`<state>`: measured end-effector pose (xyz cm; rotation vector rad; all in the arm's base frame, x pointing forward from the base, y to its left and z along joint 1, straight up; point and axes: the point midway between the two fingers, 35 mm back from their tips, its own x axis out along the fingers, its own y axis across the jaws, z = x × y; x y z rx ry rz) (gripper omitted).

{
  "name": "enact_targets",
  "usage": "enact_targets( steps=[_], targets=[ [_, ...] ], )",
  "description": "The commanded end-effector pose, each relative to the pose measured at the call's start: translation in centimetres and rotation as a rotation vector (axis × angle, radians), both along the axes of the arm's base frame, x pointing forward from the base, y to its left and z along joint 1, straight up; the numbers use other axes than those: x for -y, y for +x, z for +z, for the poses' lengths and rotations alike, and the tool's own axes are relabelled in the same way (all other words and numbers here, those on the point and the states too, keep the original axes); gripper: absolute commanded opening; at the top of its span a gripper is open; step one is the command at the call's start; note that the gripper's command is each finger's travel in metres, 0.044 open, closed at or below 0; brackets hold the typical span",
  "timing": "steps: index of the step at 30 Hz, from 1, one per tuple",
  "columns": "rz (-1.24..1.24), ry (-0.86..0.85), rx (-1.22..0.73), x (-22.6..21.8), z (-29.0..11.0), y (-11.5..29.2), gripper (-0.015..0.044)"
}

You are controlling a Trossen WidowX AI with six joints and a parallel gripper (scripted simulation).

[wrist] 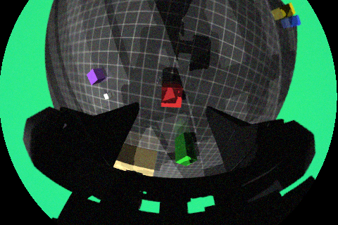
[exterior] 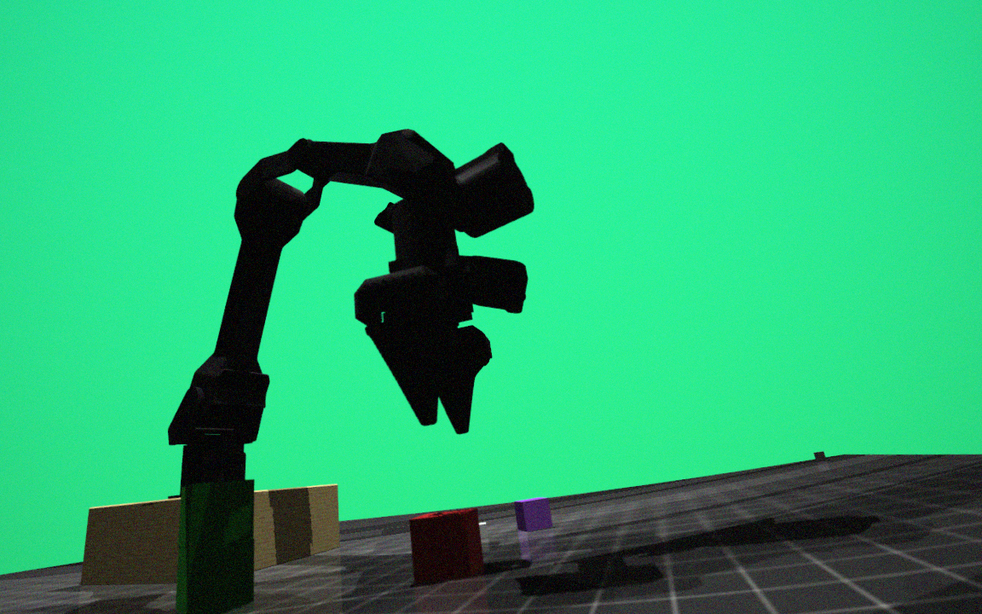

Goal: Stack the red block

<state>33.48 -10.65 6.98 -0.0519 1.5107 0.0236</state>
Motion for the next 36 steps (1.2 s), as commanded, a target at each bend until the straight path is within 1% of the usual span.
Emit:
enact_targets(
  steps=[1, 3, 13, 36],
  targets=[
    [0.006, 0.002, -0.022, 0.0, -3.4, -0.3, 0.0440],
    [0.006, 0.002, -0.022, 0.0, -4.4, -0.5, 0.0440],
    [0.006, 0.002, -0.023, 0.1, -4.9, -0.6, 0.0440],
    [0.006, 0.003, -0.023, 0.1, -8.7, -0.5, 0.0440]
  ],
)
